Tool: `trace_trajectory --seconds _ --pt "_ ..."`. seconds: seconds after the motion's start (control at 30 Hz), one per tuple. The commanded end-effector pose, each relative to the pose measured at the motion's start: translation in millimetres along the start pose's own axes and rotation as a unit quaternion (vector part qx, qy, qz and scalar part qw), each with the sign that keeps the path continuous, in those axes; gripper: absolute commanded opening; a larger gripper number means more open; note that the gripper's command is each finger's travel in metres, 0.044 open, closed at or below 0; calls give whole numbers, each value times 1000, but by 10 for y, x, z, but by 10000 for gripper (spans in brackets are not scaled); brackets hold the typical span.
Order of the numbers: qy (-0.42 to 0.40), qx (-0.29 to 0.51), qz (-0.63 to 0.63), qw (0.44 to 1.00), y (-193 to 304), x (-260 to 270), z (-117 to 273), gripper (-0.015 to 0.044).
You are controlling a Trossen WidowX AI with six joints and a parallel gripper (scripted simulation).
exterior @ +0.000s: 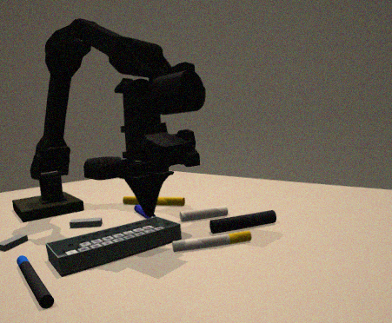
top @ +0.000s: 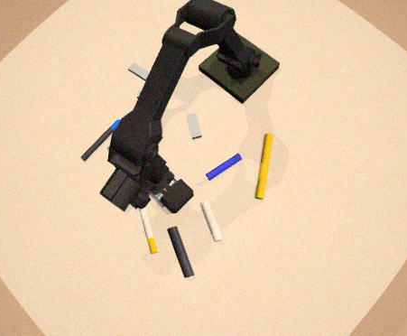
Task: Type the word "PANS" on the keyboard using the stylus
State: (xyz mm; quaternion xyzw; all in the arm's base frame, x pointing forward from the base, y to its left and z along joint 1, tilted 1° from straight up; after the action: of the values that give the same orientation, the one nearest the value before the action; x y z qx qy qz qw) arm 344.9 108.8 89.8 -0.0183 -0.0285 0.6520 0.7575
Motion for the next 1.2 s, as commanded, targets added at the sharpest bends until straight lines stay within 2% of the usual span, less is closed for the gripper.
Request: trace_trajectory --seconds 0.0,0.1,0.53,0.7,1.17 --pt "2 4 -2 1000 -65 -226 -14 0" --pt "4 4 -2 1000 -152 -602 -14 0" --pt "4 4 -2 1000 -166 -654 -13 0" --pt "7 3 -2 1000 -320 -1239 -7 0" --pt "7 3 -2 1000 -268 -1234 -5 0"
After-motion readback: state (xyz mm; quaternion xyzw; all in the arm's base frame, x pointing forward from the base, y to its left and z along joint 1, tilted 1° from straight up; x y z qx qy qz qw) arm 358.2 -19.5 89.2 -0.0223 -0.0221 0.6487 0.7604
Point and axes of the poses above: the point midway between the two fingers, 35 mm back from their tips, its own z axis back along the fingers, its own x axis across the jaws, y = z × x, the point moved 2 cm from there along z, back along the fingers, and after that the axes turned 15 degrees about -z, right-handed, at the moved point
